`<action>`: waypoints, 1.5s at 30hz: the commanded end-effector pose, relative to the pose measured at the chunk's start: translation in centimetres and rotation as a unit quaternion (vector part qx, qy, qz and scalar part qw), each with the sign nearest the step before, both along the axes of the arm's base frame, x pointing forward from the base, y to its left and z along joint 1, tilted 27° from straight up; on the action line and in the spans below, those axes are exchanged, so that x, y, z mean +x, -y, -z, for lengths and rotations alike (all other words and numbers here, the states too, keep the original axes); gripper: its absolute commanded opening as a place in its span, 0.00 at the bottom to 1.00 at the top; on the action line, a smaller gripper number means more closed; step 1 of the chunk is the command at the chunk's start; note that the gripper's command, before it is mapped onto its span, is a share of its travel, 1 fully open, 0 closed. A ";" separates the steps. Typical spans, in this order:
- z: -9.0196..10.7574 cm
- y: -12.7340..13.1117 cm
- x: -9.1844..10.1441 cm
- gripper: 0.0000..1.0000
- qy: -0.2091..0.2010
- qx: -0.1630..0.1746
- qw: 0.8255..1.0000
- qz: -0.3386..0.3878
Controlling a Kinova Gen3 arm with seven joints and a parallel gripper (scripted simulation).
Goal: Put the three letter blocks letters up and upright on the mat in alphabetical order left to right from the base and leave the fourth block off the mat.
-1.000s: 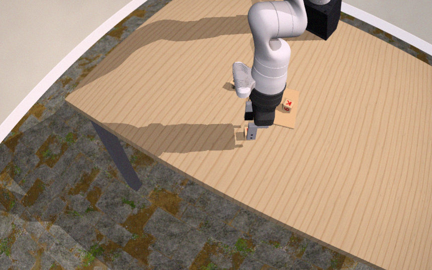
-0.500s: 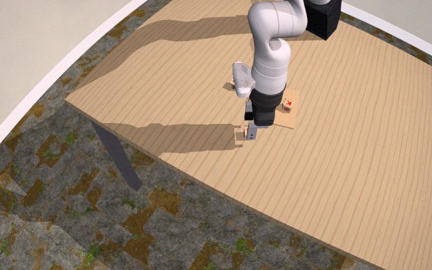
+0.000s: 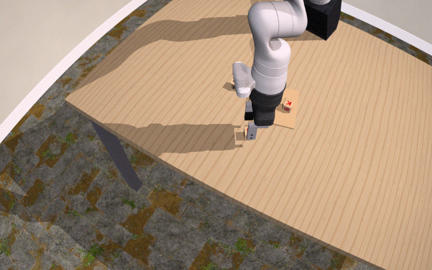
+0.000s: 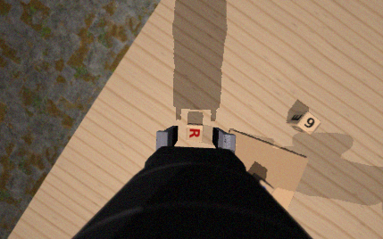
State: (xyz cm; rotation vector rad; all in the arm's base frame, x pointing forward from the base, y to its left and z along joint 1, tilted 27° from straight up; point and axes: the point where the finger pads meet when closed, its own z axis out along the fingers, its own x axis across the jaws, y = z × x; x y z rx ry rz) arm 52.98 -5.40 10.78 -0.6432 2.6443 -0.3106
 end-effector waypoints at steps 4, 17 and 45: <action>-0.1 -0.1 0.2 1.00 0.003 0.003 1.000 0.003; 0.1 -0.1 0.2 1.00 0.002 0.003 1.000 0.003; 2.9 0.3 1.6 1.00 0.003 0.003 1.000 0.003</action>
